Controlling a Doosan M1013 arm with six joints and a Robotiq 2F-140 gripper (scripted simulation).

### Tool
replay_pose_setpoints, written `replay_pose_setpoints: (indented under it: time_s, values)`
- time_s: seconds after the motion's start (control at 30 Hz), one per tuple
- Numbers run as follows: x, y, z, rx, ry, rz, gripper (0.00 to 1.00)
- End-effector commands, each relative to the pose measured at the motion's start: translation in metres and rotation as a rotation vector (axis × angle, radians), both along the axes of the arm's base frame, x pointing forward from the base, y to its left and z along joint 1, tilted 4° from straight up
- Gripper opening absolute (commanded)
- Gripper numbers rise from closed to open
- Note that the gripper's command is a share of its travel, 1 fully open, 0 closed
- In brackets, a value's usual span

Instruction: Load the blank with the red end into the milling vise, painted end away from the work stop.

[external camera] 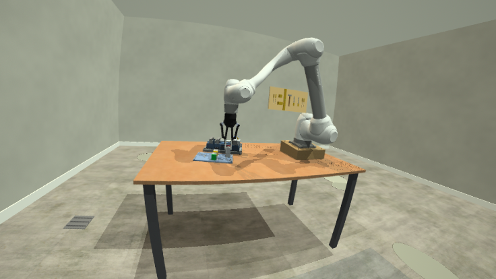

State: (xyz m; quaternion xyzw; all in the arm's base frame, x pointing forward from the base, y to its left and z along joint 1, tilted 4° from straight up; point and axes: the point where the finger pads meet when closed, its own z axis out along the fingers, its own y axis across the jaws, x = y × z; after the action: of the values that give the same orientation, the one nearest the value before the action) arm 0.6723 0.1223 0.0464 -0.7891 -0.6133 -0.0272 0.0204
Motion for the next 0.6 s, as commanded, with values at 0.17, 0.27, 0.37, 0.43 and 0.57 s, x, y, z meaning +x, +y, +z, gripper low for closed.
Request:
replay_pose_setpoints:
  time_s: [0.17, 0.27, 0.37, 0.43, 0.57]
  values:
    - [0.000, -0.001, 0.011, 0.000, 0.000, 0.000, 0.00]
    - [0.000, -0.001, 0.017, 0.000, 0.000, 0.000, 0.00]
    - [0.000, -0.001, 0.022, 0.000, 0.000, 0.000, 0.00]
    - [0.000, -0.002, 0.026, 0.000, 0.000, 0.000, 0.00]
    - [-0.001, -0.002, 0.034, 0.000, 0.000, 0.000, 0.00]
